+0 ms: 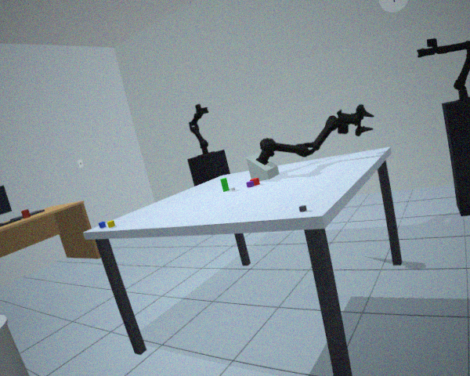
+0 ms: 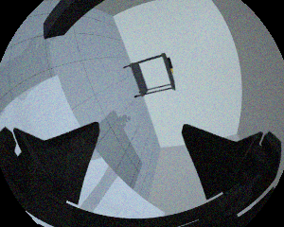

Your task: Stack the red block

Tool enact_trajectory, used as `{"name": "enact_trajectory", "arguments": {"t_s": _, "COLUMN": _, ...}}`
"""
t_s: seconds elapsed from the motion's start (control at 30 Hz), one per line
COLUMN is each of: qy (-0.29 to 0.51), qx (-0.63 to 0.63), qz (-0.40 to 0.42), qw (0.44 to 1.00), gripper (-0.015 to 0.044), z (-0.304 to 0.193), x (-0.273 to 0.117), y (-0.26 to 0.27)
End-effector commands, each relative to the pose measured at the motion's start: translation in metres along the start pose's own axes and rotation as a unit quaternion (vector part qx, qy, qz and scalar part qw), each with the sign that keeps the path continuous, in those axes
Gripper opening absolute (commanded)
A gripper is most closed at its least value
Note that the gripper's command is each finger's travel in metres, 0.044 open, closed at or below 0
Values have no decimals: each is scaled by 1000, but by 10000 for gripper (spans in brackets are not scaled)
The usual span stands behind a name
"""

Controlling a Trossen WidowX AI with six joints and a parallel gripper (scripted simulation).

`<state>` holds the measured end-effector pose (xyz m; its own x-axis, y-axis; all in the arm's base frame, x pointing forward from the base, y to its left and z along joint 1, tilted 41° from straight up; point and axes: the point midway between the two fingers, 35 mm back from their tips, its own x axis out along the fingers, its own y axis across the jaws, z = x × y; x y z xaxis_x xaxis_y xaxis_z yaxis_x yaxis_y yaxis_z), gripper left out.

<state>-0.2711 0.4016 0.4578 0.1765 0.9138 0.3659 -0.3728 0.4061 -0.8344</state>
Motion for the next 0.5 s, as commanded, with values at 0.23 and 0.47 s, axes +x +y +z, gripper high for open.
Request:
{"name": "enact_trajectory", "arguments": {"t_s": 0.23, "qy": -2, "qx": 48, "qz": -86, "qw": 995, "gripper": 440, "z": -17, "x": -14, "y": -102}}
{"name": "enact_trajectory", "arguments": {"t_s": 0.47, "qy": 8, "qx": 122, "qz": -195, "qw": 973, "gripper": 440, "z": -61, "x": -46, "y": -220}}
